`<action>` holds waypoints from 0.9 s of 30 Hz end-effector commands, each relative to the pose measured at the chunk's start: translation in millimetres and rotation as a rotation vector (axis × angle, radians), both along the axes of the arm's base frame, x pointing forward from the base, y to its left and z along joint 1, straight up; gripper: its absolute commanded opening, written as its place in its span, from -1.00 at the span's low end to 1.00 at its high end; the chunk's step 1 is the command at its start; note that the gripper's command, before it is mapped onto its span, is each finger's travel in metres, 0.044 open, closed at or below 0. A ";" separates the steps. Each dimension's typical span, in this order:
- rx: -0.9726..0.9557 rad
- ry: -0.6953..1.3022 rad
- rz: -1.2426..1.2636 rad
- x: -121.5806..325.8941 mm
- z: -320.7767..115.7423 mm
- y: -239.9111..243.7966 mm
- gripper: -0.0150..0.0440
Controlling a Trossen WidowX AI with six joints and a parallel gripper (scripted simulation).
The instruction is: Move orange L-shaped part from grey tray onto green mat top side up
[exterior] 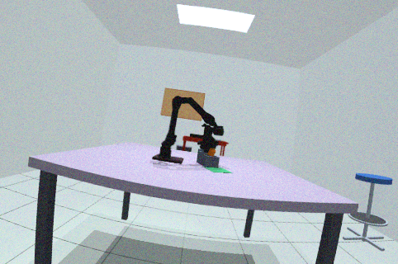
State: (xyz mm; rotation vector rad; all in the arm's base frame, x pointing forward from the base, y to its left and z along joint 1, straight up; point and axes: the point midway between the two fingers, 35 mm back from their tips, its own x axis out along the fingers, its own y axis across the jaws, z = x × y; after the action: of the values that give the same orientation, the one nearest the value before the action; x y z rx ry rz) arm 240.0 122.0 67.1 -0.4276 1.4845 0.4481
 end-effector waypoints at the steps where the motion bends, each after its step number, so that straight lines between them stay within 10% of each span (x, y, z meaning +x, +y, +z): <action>1: -0.009 0.003 0.002 -0.1 -2.1 -1.8 0.12; 18: -0.008 0.004 0.002 -6.6 14.2 8.2 0.12; 27: -0.009 0.003 0.002 -2.5 99.7 -1.7 0.12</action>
State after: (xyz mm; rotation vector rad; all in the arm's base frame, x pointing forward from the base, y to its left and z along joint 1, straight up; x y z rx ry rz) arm 238.2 124.9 135.8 -0.4365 1.5090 0.4409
